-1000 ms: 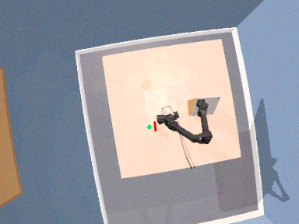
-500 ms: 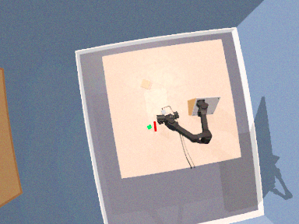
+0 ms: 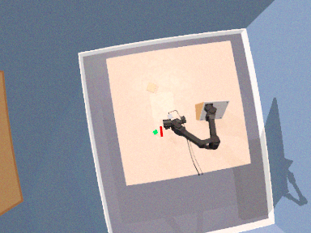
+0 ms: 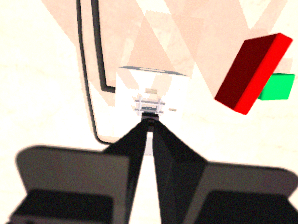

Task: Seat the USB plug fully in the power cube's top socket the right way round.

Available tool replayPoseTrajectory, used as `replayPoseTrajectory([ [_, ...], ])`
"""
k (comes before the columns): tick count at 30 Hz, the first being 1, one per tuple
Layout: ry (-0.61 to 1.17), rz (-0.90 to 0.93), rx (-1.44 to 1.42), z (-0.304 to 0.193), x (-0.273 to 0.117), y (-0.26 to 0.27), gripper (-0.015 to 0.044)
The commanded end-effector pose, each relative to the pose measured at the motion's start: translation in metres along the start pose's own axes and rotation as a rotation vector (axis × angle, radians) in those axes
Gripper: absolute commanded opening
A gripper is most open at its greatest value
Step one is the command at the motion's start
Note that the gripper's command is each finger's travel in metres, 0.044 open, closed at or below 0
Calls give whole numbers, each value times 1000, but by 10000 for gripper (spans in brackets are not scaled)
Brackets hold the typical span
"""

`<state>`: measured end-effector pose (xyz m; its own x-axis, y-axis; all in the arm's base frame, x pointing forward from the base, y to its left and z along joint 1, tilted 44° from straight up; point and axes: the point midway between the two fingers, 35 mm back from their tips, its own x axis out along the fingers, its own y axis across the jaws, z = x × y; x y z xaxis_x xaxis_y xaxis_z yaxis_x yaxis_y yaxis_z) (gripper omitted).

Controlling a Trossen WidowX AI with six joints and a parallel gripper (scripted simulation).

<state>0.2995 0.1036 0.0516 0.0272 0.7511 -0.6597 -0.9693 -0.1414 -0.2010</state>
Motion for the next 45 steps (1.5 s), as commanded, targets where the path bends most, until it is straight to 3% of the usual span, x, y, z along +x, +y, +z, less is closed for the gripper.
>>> replayPoseTrajectory([
  [1, -10, -1, -5, 1, 1, 0, 0],
  [45, -25, -1, -6, 2, 6, 0, 0],
])
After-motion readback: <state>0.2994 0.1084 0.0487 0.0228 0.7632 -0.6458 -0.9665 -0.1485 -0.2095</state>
